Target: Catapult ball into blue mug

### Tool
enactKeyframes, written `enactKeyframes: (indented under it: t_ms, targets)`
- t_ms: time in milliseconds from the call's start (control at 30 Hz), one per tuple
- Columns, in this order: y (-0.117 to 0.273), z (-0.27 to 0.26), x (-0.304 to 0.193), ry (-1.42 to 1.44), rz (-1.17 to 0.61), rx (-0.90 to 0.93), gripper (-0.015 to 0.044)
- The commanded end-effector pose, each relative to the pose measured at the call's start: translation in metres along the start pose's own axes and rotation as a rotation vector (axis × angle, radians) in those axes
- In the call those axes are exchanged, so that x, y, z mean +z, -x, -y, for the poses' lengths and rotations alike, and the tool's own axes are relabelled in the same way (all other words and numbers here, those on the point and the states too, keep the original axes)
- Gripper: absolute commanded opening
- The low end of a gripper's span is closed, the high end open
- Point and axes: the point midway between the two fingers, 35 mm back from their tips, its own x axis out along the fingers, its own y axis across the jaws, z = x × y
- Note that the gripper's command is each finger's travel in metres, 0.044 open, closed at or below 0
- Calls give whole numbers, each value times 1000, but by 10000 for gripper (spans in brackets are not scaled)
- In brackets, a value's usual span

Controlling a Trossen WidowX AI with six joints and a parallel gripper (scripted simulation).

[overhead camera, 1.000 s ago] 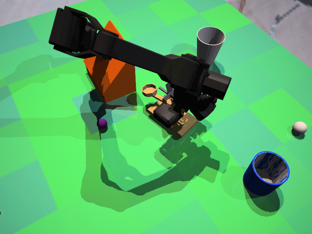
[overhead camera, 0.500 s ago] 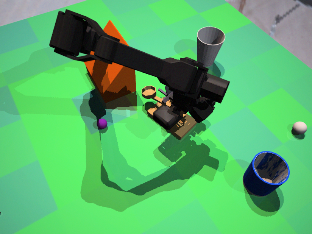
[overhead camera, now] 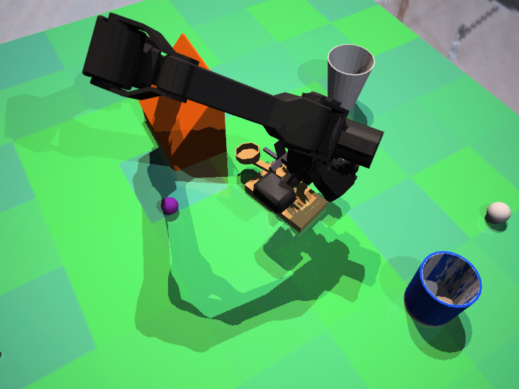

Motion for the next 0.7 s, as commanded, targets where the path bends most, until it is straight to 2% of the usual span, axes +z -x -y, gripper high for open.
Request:
enactKeyframes:
  t_ms: [0, 100, 233, 267, 500, 667]
  targets:
    - [51, -3, 5, -4, 23, 9, 440]
    - [91, -2, 0, -3, 20, 8, 440]
    - [94, -2, 0, -3, 20, 8, 440]
    - [82, -3, 3, 1, 29, 6, 440]
    - [87, -3, -1, -1, 32, 2, 440]
    - [43, -2, 0, -1, 31, 0, 440]
